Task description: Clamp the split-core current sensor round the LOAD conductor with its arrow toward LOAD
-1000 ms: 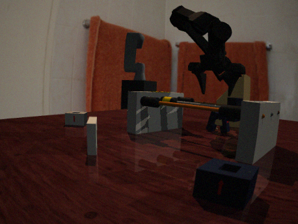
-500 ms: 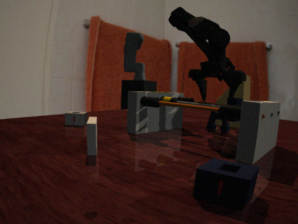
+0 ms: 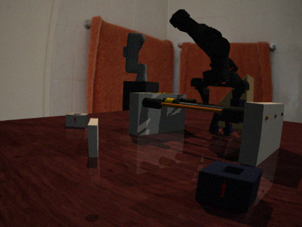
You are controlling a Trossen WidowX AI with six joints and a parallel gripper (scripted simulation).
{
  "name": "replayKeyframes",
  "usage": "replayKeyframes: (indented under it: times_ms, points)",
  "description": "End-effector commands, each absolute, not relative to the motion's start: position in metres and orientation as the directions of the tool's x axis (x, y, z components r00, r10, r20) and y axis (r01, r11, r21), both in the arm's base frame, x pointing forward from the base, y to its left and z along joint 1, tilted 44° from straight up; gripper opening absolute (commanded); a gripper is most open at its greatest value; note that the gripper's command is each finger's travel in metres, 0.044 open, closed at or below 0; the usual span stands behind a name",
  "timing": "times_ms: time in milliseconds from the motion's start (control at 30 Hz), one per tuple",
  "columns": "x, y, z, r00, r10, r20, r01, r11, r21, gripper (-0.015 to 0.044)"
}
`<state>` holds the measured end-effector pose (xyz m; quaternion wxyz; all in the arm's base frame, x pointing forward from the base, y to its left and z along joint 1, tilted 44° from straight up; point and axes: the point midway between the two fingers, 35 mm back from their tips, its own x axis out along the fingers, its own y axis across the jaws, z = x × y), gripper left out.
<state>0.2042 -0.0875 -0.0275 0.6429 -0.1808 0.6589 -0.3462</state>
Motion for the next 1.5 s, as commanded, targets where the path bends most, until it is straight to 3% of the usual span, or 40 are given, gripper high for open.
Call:
replayKeyframes:
  times_ms: [0,233,367,967,1233,1467]
  points:
    - [0.199,-0.093,-0.033,-0.117,-0.687,-0.717,0.196,0.692,-0.695,0.044]
    - [0.197,-0.097,-0.037,-0.118,-0.688,-0.716,0.196,0.691,-0.696,0.044]
    - [0.201,-0.095,-0.035,-0.111,-0.686,-0.72,0.206,0.692,-0.692,0.0335]
    - [0.201,-0.095,-0.035,-0.111,-0.686,-0.72,0.206,0.692,-0.692,0.0215]
    - [0.21,-0.073,-0.017,-0.109,-0.678,-0.727,0.203,0.701,-0.684,0.0005]
    - [0.215,-0.044,0.012,-0.112,-0.675,-0.729,0.199,0.704,-0.682,0.0]
